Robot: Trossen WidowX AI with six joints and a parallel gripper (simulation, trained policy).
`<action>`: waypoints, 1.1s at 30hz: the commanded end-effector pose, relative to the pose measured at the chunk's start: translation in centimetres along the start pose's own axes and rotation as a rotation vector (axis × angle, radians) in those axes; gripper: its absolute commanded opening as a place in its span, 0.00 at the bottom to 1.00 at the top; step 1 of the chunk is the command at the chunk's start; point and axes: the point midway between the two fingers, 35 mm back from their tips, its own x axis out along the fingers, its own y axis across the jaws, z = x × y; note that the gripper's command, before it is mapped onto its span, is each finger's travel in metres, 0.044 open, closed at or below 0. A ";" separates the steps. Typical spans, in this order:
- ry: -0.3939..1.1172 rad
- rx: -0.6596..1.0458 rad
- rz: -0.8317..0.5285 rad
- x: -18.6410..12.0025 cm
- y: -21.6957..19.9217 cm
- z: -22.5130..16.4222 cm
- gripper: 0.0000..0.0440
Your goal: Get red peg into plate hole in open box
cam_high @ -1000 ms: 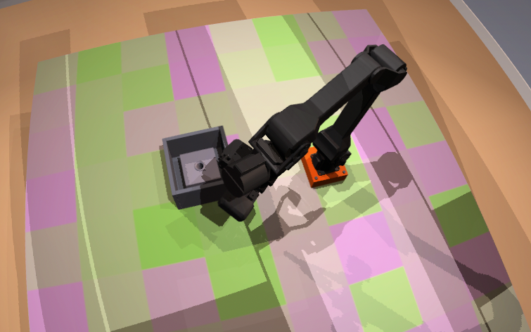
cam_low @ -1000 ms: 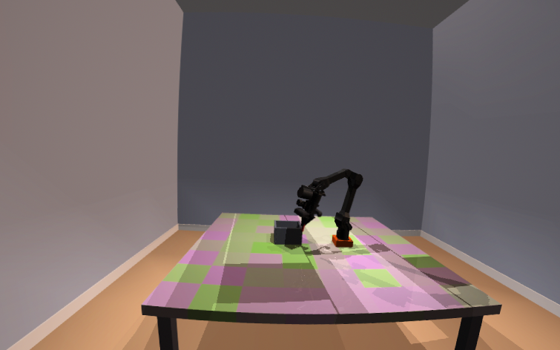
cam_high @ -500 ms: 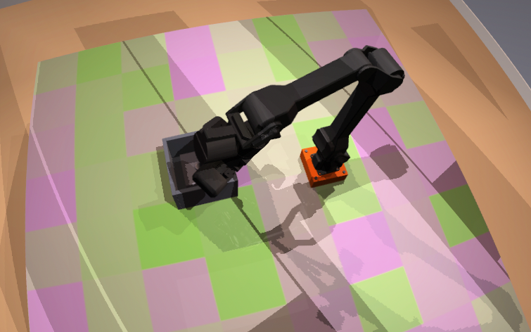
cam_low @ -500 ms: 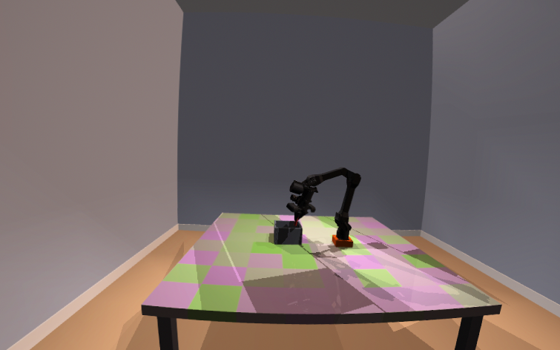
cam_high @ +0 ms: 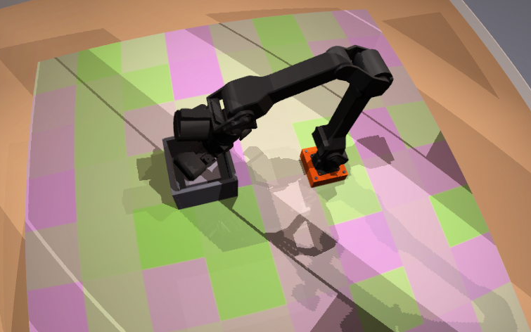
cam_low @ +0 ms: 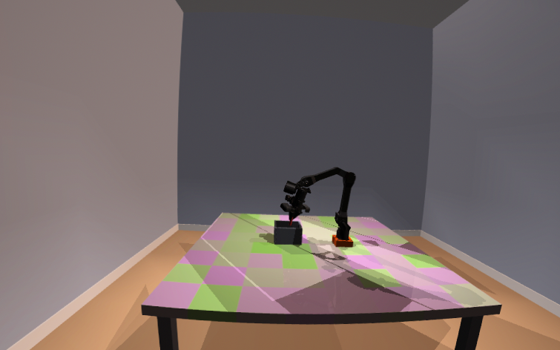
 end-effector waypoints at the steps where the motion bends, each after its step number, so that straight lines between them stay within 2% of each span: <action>1: 0.007 0.008 0.000 0.6 0.1 0.7 0.01; 12: 0.058 0.012 -0.036 3.9 -0.2 1.3 0.04; 18: 0.083 -0.022 -0.067 5.5 -0.5 1.3 0.32; 21: 0.086 -0.033 -0.078 5.9 -0.3 1.7 0.34; 24: 0.076 -0.042 -0.073 6.1 0.3 2.6 0.46; 33: 0.042 -0.062 -0.064 6.6 1.5 5.4 0.96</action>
